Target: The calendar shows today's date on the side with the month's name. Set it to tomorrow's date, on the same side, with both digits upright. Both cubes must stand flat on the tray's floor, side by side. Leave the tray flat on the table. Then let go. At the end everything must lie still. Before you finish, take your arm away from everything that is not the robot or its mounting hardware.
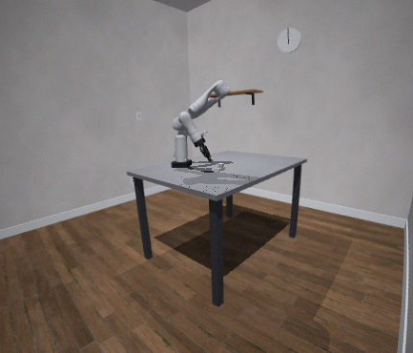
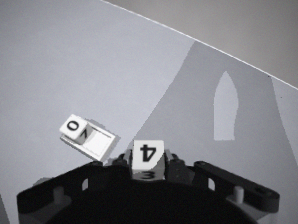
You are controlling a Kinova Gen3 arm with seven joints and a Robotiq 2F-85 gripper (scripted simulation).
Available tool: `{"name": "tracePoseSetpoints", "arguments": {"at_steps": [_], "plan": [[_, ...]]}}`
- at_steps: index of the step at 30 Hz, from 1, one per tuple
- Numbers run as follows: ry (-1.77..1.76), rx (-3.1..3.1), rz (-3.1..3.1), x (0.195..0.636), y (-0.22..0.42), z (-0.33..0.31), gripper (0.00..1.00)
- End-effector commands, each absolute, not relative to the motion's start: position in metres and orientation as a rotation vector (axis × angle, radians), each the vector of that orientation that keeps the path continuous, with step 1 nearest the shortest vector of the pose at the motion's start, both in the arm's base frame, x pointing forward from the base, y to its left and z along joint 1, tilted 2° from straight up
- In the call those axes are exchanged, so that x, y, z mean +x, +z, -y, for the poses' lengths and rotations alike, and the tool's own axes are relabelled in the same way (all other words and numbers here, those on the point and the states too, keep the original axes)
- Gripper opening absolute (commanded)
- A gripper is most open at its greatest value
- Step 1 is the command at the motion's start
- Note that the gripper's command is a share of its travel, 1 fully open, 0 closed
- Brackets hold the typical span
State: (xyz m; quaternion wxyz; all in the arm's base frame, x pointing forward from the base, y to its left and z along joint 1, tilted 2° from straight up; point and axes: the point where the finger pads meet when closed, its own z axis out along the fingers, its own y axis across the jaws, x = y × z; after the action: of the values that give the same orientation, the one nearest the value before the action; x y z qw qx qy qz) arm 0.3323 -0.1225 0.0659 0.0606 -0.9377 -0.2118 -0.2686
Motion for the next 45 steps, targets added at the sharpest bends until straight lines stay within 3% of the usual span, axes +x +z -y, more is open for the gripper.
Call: {"name": "tracePoseSetpoints", "arguments": {"at_steps": [1,45], "plan": [[-0.821,-2.833,0.633,0.3311,0.0652,0.1236,0.28],[-1.152,-2.673,0.595,0.3296,0.0644,0.1253,0.28]]}}
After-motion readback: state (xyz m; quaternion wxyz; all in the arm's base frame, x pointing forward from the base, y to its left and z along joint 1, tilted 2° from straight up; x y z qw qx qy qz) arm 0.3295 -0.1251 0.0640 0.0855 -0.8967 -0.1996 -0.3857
